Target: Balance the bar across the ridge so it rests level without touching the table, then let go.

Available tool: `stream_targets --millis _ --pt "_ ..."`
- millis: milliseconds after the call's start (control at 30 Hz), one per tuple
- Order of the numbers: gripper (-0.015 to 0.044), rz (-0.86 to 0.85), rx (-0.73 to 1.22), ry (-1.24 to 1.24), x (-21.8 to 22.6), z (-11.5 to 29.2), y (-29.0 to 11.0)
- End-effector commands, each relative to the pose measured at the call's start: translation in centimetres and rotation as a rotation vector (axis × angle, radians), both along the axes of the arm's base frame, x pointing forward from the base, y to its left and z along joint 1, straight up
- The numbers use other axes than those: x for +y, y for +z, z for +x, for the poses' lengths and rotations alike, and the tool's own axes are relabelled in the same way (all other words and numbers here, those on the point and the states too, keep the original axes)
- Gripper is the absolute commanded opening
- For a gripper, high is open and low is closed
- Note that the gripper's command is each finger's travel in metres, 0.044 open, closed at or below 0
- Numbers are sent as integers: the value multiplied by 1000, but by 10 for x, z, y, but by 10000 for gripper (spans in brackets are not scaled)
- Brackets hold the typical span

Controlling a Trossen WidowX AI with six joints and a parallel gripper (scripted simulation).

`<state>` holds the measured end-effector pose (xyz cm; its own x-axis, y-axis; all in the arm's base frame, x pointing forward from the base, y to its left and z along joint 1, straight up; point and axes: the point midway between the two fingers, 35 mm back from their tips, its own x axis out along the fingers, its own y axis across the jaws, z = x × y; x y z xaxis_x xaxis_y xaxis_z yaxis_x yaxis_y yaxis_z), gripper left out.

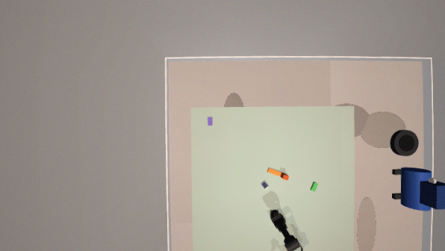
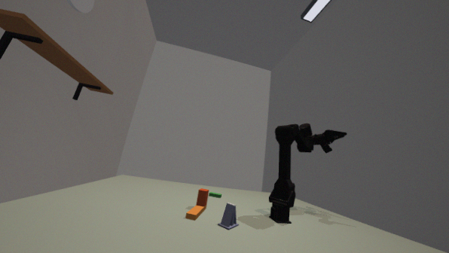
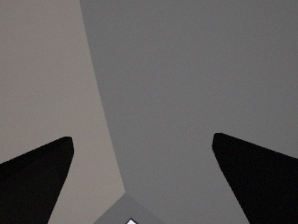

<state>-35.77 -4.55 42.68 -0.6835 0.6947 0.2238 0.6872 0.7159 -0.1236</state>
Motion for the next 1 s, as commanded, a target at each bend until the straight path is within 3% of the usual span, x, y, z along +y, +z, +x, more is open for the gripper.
stream_targets --millis 0,100,967 --pt "374 2 -2 1 -1 0 0" --pt "315 35 -30 22 -9 -1 0" --pt "315 838 -431 409 -190 24 -10"
